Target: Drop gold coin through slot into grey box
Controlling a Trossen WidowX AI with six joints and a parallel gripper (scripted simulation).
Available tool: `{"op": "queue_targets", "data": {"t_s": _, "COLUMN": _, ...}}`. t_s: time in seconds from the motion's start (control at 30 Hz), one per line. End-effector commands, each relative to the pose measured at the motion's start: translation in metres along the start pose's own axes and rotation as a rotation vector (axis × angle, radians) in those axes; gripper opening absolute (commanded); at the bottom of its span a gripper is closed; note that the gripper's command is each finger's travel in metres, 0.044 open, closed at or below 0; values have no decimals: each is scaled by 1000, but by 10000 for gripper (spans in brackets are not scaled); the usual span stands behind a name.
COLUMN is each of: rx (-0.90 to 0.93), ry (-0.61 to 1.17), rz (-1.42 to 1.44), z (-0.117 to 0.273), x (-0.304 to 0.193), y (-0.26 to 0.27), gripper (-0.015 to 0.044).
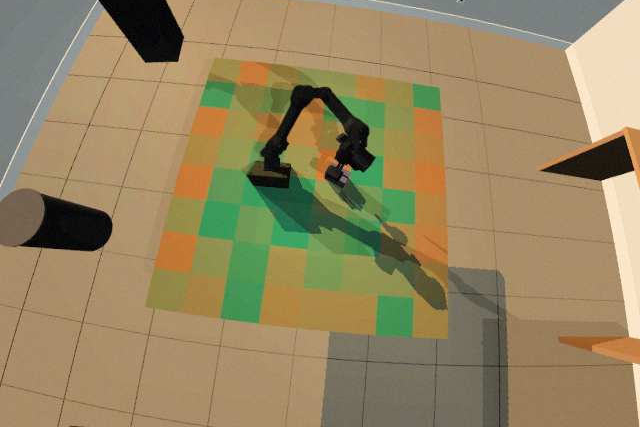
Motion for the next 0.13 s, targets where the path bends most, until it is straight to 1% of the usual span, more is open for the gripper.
{"op": "queue_targets", "data": {"t_s": 0.0, "rx": -7, "ry": 3, "rz": 7, "z": 3, "x": -1, "y": 1, "gripper": 440}}
{"op": "queue_targets", "data": {"t_s": 0.1, "rx": -7, "ry": 3, "rz": 7, "z": 3, "x": -1, "y": 1, "gripper": 440}}
Point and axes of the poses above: the point midway between the two fingers, 35 mm back from their tips, its own z axis back along the fingers, its own y axis across the jaws, x = y × z, the point moved 10 cm from there along z, back along the fingers, and after that the axes turned 15 degrees about -z, right-handed, at the moved point
